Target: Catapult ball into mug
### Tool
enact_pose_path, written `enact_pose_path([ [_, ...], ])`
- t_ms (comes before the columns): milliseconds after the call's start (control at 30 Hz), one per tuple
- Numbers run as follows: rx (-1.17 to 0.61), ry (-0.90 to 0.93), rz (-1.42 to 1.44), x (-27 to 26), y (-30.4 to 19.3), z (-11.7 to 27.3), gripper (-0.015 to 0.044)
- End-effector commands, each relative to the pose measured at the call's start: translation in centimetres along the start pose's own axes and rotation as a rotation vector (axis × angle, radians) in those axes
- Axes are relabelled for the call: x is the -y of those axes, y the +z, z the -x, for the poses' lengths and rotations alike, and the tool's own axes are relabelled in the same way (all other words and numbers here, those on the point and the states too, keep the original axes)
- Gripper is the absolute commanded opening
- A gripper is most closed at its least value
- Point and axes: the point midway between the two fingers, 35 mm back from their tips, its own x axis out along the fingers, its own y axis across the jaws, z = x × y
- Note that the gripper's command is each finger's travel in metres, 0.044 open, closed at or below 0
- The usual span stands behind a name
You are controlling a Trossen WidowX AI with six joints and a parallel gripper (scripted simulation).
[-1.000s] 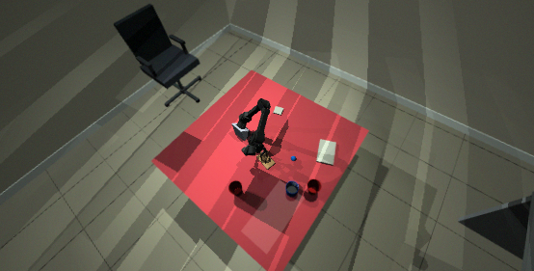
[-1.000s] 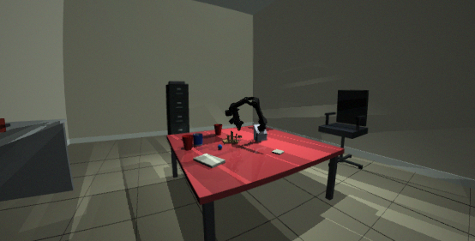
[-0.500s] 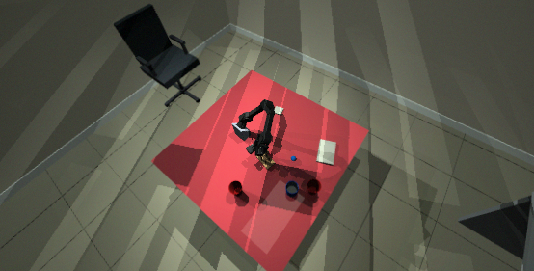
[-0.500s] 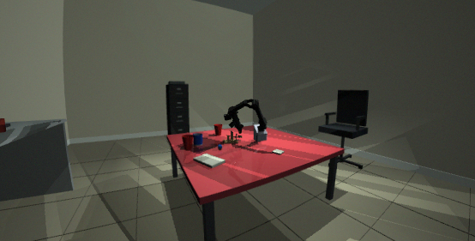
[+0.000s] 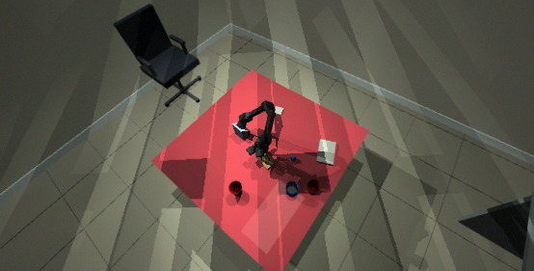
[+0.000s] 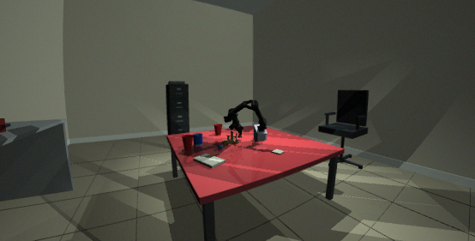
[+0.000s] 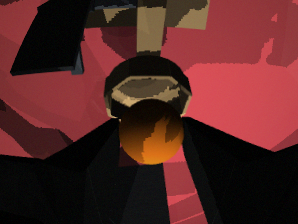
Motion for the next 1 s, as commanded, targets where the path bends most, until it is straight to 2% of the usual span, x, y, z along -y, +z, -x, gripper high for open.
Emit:
enact_pose_path([
  [0,0.002,0.0,0.0,0.0,0.0,0.1,0.0],
  [100,0.002,0.0,0.0,0.0,0.0,0.1,0.0],
  [433,0.004,-0.001,-0.002,0.0,-0.1,0.4,0.0262],
  [667,0.06,-0.012,-0.067,0.2,-4.0,10.4,0.044],
  [700,0.062,-0.012,-0.069,0.2,-4.2,10.6,0.044],
  [733,0.062,-0.012,-0.059,0.4,-2.6,8.6,0.044],
  [967,0.266,-0.075,-0.101,2.3,2.6,10.9,0.044],
])
